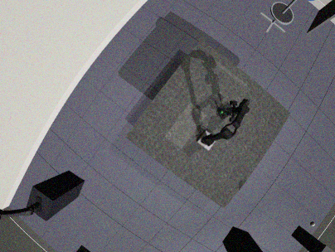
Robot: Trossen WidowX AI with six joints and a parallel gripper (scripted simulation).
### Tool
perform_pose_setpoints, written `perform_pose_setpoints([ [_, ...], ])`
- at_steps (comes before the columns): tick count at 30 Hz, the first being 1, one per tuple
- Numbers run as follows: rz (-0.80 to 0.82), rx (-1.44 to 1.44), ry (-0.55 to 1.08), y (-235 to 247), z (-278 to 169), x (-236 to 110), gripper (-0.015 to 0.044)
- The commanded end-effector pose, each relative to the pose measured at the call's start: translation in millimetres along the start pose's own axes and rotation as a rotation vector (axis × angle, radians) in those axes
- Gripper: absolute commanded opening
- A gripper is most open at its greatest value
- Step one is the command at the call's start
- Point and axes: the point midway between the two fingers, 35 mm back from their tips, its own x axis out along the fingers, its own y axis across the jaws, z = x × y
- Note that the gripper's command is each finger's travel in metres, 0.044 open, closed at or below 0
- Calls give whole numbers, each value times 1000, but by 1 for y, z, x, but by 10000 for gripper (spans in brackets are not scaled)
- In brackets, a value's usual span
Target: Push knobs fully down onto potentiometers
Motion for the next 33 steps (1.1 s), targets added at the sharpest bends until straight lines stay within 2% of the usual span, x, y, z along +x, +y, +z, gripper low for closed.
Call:
perform_pose_setpoints([
  [1, 5, 0, 2, 1, 0, 3, 0],
  [33, 5, 0, 2, 1, 0, 13, 0],
])
